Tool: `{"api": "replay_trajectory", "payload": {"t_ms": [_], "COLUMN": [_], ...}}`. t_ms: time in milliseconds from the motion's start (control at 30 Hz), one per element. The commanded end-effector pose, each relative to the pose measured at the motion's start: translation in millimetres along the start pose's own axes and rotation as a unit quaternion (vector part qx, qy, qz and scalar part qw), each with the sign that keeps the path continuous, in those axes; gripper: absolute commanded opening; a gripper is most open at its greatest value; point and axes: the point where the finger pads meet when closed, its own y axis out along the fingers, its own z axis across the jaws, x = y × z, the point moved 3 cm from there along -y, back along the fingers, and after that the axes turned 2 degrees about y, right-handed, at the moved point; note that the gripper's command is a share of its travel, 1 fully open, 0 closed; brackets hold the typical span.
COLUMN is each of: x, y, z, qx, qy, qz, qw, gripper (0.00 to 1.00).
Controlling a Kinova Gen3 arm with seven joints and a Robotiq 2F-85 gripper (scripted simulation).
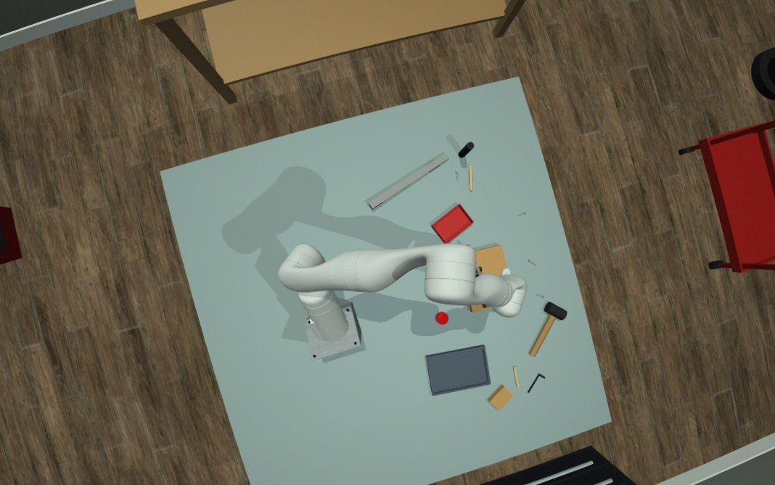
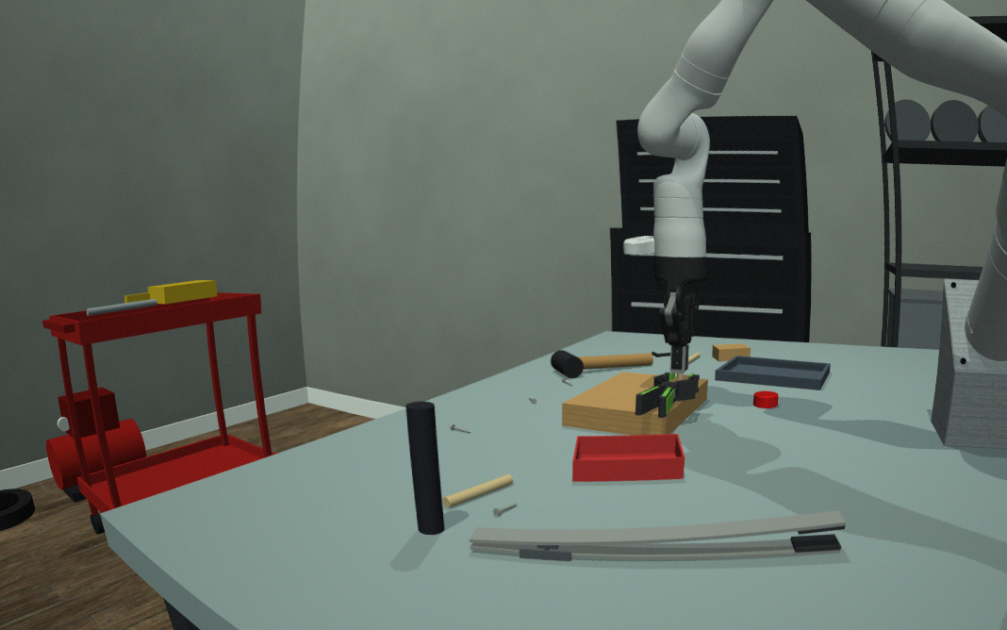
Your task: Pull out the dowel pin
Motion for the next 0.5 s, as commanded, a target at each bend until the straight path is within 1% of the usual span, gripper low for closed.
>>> {"api": "replay_trajectory", "payload": {"t_ms": [0, 467], "x": [0.5, 0.5], "y": [-1.8, -1.8], "z": [-1.7, -1.7], "qx": [0.0, 0.0], "qy": [0.014, 0.056], "qz": [-0.001, -0.001], "qw": [1.0, 0.998], "gripper": [0.1, 0.1]}}
